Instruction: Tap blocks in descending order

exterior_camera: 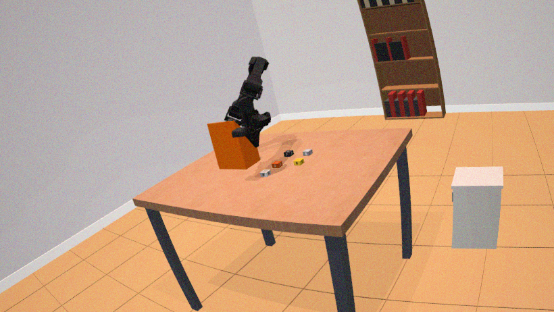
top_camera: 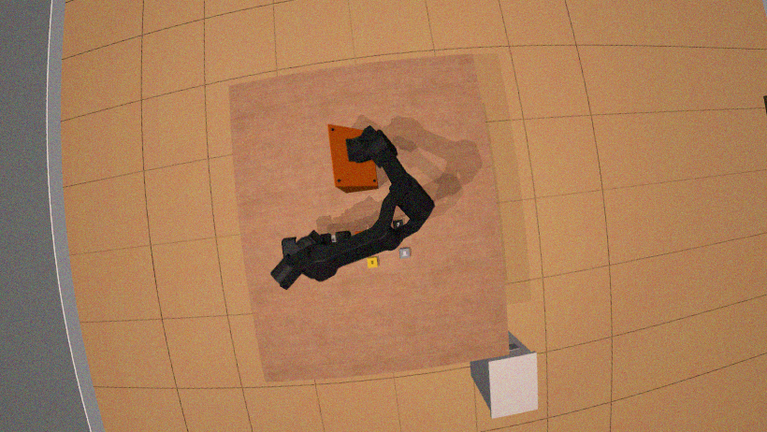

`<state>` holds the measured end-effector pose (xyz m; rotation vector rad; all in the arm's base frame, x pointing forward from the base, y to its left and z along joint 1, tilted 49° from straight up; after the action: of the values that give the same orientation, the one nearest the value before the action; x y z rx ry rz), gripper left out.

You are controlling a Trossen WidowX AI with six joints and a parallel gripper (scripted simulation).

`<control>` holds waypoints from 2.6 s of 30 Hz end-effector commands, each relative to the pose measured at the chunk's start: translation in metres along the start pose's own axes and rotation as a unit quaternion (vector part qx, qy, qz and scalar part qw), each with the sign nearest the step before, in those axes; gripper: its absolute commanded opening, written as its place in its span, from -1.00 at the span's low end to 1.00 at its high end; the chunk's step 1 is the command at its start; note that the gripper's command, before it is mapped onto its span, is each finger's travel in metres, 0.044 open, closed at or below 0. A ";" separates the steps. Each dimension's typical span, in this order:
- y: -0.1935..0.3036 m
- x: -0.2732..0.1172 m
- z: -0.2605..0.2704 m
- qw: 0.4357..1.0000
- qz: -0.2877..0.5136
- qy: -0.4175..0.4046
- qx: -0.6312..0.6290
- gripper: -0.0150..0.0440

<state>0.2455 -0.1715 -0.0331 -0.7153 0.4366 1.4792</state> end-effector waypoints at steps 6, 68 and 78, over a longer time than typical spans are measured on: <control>-0.013 -0.001 0.060 1.000 0.010 -0.006 -0.002 -0.42; -0.015 0.001 0.104 1.000 0.011 -0.009 -0.002 -0.42; -0.073 -0.001 0.111 1.000 0.009 -0.007 -0.002 -0.42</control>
<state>0.2700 -0.1005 0.0508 -0.6993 0.4406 1.4972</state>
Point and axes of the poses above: the point midway between the two fingers, 35 mm back from their tips, its own x axis out along the fingers, its own z axis across the jaws, y = z × x, the point moved 9 cm from there along -x, back along the fingers, and after that the axes turned 11 degrees about -x, right-handed, at the moved point
